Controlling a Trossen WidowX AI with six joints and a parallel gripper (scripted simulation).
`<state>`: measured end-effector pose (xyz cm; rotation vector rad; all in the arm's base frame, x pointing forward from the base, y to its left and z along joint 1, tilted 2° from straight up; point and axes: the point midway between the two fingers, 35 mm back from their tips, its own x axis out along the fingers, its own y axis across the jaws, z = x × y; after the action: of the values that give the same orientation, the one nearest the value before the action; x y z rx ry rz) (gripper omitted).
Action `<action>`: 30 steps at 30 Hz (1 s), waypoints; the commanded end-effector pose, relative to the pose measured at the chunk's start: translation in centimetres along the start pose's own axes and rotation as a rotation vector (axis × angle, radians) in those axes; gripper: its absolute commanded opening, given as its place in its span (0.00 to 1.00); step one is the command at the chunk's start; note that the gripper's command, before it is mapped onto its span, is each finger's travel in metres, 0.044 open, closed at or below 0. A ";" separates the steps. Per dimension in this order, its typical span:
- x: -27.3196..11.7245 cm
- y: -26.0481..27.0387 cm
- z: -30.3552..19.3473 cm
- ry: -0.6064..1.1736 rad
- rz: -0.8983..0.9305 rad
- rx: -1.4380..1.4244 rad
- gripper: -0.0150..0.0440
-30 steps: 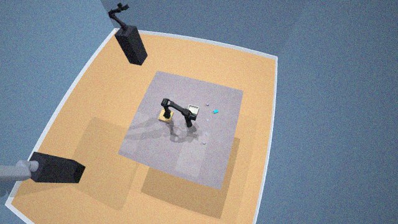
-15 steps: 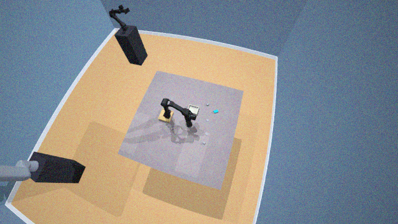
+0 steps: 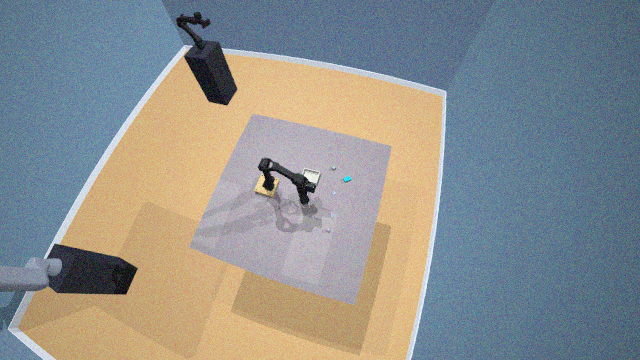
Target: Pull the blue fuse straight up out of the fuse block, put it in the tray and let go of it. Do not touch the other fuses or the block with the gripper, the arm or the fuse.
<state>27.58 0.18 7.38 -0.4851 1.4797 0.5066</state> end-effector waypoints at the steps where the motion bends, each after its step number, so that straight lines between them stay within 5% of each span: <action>1: -0.3 0.0 0.1 -0.006 0.000 -0.003 0.25; 30: -2.5 0.0 0.1 -0.007 0.002 -0.004 0.25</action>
<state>27.44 0.11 9.27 -0.4850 1.4824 0.5080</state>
